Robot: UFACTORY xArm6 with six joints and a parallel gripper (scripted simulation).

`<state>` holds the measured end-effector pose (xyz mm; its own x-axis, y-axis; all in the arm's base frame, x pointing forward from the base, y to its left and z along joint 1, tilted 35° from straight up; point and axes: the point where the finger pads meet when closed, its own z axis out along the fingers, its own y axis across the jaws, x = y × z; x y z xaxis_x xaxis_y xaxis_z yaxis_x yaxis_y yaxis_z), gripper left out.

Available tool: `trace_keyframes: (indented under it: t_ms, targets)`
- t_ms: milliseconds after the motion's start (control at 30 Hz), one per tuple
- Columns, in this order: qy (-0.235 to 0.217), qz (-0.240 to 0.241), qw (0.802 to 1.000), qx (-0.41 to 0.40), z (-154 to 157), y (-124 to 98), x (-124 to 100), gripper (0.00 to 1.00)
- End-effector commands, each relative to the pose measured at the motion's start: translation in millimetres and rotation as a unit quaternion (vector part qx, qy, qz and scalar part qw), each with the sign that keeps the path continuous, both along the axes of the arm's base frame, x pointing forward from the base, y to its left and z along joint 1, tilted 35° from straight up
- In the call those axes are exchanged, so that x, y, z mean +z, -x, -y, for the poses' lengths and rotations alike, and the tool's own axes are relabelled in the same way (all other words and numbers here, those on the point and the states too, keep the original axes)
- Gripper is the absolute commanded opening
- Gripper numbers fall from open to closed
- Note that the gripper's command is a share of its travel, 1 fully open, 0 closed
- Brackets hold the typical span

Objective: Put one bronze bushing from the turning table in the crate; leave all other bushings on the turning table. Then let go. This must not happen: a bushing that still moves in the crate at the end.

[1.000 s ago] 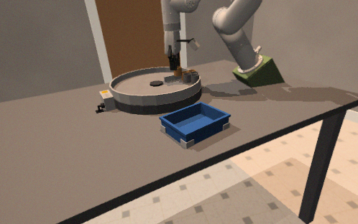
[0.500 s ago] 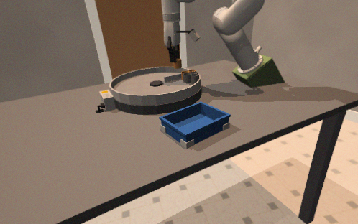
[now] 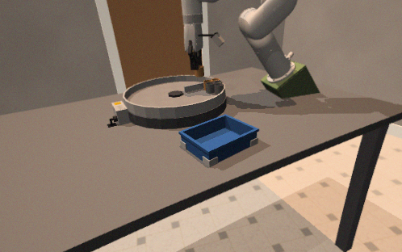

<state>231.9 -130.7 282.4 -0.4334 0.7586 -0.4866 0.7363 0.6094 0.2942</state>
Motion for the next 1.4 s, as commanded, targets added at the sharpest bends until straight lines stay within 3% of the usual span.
trace_keyframes:
  t_ms: [0,367,900,1367]
  targets:
    - [0.001,0.001,1.000,0.000,-2.3,-1.5,1.8,0.00]
    - [0.001,0.001,1.000,0.000,-16.8,-9.4,2.7,0.00]
    - [0.001,0.001,1.000,0.000,-68.0,-37.5,6.0,0.00]
    - [0.001,0.001,1.000,0.000,-146.7,-80.5,11.0,0.00]
